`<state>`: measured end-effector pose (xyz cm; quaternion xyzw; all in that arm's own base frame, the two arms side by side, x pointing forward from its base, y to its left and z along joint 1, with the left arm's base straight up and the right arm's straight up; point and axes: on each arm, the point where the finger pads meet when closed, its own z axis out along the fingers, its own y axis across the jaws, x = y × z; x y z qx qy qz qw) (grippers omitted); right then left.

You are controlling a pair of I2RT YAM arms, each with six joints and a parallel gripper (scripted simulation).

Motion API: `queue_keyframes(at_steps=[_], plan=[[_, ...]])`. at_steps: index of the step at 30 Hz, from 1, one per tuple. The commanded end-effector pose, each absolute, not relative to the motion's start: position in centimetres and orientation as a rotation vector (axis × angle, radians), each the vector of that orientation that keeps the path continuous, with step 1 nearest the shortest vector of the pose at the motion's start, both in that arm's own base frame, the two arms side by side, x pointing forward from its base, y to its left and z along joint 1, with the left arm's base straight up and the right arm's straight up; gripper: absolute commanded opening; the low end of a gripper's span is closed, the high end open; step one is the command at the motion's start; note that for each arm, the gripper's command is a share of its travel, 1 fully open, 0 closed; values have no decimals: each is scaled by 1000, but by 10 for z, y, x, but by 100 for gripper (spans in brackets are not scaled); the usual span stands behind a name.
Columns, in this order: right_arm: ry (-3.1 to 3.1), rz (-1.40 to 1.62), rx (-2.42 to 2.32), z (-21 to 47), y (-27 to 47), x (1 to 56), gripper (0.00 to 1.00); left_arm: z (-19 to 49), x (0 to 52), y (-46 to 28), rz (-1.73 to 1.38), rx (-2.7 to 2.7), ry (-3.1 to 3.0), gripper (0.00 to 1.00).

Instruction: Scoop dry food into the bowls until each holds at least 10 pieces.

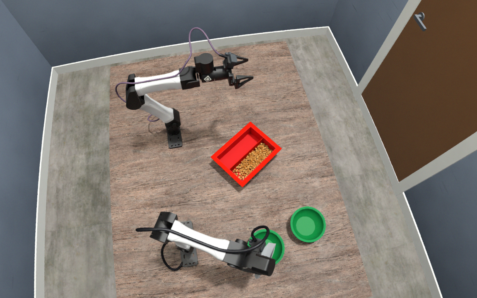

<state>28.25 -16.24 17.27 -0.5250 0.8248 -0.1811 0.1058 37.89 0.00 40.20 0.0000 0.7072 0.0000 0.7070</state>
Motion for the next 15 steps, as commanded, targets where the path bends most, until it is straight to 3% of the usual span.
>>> queue_keyframes(at_steps=[1,15], plan=[[2462,-523,-1406,184,-161,279,0,413,376,0,-1,-1,1545,100],[2687,-263,-913,156,-148,251,0,413,376,0,-1,-1,1545,100]])
